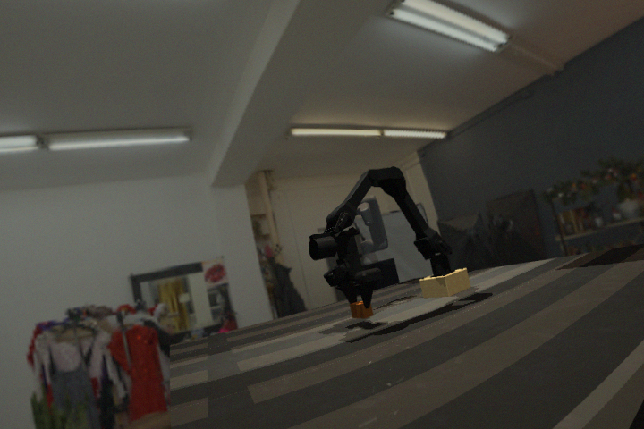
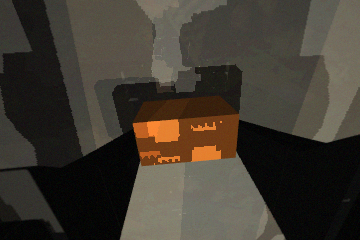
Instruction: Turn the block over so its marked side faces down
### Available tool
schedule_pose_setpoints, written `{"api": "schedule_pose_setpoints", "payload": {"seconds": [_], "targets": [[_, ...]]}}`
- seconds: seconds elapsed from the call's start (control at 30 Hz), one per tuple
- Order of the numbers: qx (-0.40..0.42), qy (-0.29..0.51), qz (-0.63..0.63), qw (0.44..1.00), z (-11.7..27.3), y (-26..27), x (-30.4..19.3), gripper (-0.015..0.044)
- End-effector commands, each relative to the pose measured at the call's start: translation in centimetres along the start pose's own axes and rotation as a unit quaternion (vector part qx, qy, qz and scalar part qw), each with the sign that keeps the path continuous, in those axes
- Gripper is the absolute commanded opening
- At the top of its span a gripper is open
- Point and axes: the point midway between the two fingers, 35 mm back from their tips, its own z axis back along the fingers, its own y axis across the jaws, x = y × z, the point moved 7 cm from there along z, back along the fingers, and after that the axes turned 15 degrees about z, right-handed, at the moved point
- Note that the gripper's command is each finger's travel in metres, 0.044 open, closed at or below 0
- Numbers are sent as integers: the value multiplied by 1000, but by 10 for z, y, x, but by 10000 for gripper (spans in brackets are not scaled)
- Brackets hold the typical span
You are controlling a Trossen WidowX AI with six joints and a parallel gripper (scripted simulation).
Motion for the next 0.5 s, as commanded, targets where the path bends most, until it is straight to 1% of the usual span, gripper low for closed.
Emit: {"api": "schedule_pose_setpoints", "payload": {"seconds": [0.0,0.47], "targets": [[-4,-9,-2,1000,5,0,0,0],[-32,-114,-5,993,-7,3,-12,0]]}}
